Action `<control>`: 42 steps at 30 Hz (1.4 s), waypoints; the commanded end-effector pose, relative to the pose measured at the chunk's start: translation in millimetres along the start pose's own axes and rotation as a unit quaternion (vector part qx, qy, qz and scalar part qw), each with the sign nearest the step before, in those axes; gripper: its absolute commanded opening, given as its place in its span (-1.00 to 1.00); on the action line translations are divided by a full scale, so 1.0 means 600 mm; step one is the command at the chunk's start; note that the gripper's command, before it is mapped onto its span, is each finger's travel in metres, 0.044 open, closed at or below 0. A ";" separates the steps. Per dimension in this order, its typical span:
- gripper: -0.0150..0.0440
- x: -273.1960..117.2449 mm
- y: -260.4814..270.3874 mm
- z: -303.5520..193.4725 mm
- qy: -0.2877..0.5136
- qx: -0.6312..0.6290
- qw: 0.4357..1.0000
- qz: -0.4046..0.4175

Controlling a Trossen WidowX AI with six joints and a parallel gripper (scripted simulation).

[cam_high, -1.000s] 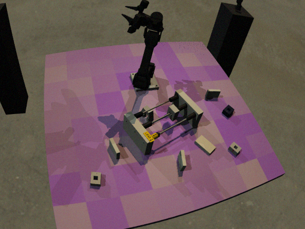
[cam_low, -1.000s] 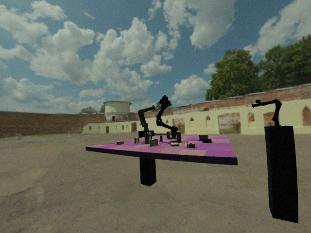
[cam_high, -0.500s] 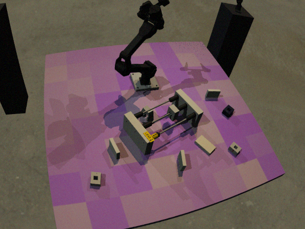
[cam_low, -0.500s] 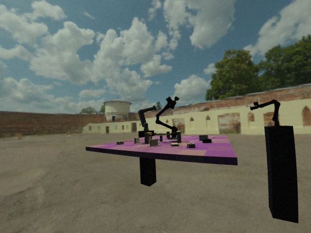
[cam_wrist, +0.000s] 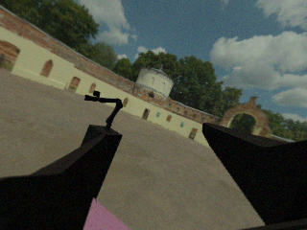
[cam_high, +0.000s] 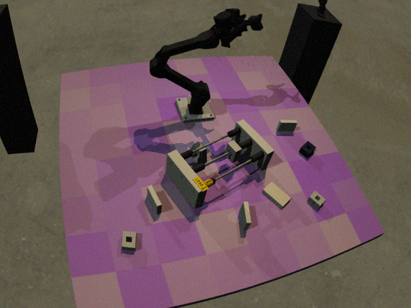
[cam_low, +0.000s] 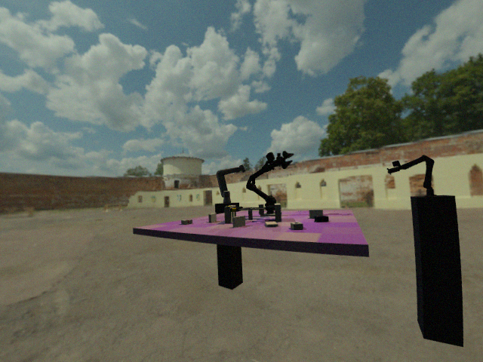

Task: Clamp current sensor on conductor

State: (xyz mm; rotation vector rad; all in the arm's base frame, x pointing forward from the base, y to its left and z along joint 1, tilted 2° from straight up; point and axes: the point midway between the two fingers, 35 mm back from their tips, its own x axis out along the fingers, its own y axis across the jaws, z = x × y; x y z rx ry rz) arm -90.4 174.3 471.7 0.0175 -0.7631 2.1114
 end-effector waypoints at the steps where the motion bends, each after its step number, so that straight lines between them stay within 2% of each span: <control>1: 1.00 -0.016 -0.087 -0.083 0.081 0.010 0.988 -0.129; 8: 1.00 -0.103 -0.204 -0.174 0.173 0.019 0.933 -0.316; 15: 1.00 -0.248 -0.288 -0.232 0.237 0.022 0.836 -0.495; 23: 1.00 -0.457 -0.319 -0.255 0.283 0.005 0.678 -0.679; 32: 1.00 -0.686 -0.256 -0.225 0.296 -0.025 0.461 -0.836; 34: 1.00 -0.703 -0.246 -0.221 0.295 -0.028 0.441 -0.847; 42: 1.00 -0.704 -0.246 -0.221 0.295 -0.028 0.441 -0.847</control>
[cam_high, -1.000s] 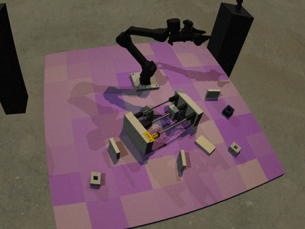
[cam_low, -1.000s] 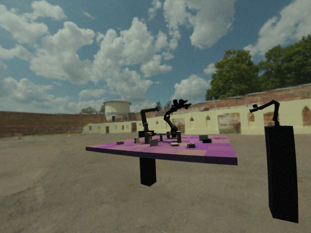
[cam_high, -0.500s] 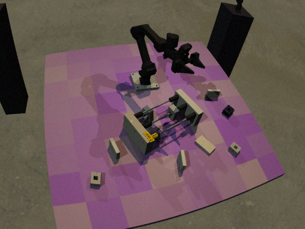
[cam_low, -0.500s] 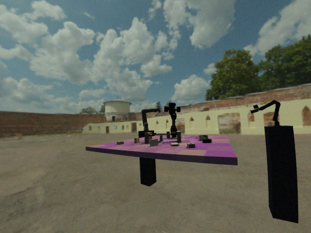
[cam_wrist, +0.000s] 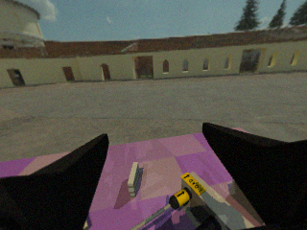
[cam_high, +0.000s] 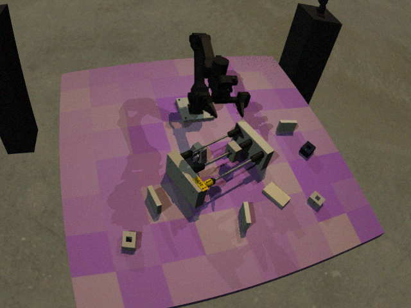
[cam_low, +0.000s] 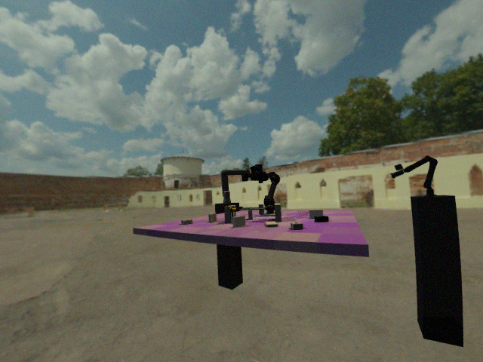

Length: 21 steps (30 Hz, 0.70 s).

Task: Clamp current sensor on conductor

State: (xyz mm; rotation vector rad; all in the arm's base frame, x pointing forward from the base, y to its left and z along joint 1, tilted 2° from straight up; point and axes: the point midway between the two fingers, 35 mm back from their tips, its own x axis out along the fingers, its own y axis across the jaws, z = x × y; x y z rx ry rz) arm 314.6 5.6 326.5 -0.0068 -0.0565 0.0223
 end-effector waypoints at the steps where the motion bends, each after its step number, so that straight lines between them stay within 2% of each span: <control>1: 1.00 0.004 -0.010 -0.007 0.007 0.003 1.000 -0.012; 11: 1.00 0.109 -0.056 -0.056 0.229 0.013 0.972 -0.042; 21: 1.00 0.157 -0.111 -0.134 0.445 0.029 0.893 -0.069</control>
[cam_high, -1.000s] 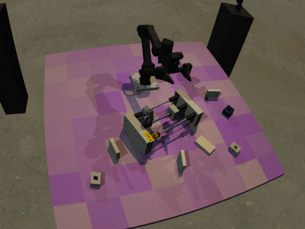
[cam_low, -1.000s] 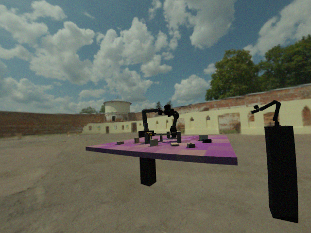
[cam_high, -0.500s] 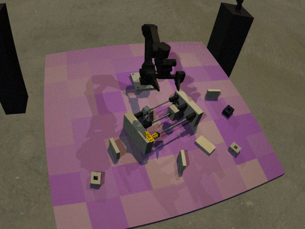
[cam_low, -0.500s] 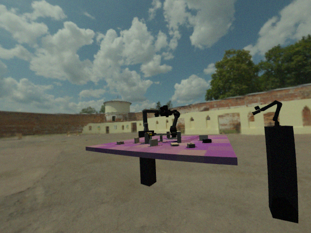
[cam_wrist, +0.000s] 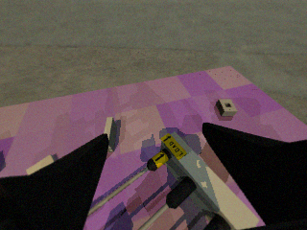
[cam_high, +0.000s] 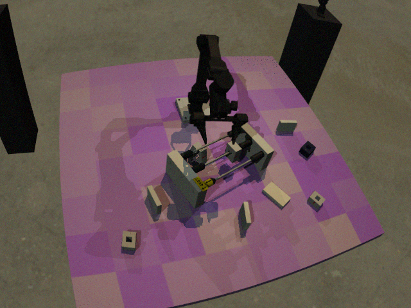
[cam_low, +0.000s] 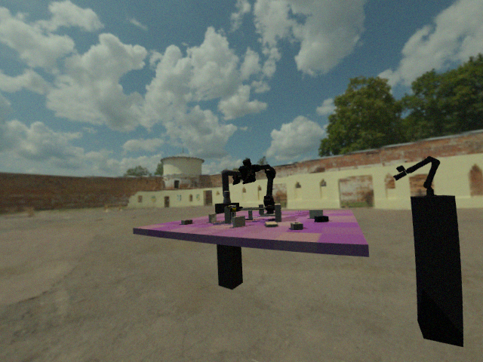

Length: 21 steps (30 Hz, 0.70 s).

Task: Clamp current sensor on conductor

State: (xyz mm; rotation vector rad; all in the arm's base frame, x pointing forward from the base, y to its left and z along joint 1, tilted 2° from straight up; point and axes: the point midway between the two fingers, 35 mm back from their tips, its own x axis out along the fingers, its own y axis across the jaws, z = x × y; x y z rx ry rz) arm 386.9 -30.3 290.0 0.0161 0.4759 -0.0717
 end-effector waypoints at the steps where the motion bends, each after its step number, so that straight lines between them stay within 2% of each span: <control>1: 1.00 0.079 -0.050 -0.039 0.215 0.019 0.976 -0.024; 6: 1.00 0.101 -0.070 -0.062 0.304 0.040 0.952 -0.027; 21: 1.00 0.101 -0.071 -0.063 0.307 0.041 0.950 -0.027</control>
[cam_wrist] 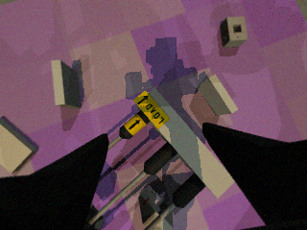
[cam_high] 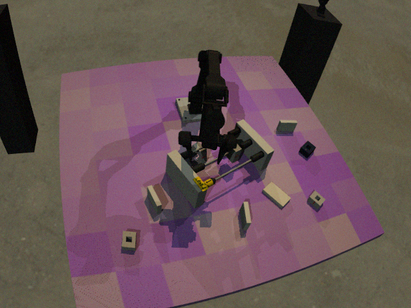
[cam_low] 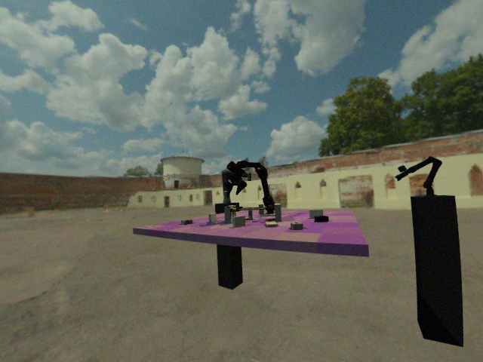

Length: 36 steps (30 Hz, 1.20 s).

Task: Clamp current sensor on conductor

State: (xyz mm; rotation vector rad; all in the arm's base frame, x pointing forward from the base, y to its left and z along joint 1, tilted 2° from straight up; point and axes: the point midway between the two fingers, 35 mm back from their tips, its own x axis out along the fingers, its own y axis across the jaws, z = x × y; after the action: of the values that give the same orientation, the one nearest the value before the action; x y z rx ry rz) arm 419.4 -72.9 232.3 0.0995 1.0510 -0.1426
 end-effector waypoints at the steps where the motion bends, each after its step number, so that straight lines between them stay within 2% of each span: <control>1: 1.00 0.007 -0.004 -0.001 0.024 0.002 1.000 0.001; 17: 1.00 0.007 -0.004 -0.001 0.024 0.002 1.000 0.001; 19: 0.82 0.004 -0.006 -0.013 0.028 -0.012 1.000 0.004; 23: 0.48 -0.008 -0.015 -0.083 0.053 -0.093 0.994 0.026; 36: 0.48 -0.023 -0.011 -0.336 0.092 -0.332 0.930 0.126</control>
State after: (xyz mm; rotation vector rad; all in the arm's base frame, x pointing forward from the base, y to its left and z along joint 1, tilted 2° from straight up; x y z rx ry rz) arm 281.0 -60.5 169.5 -0.2746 1.2217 0.3146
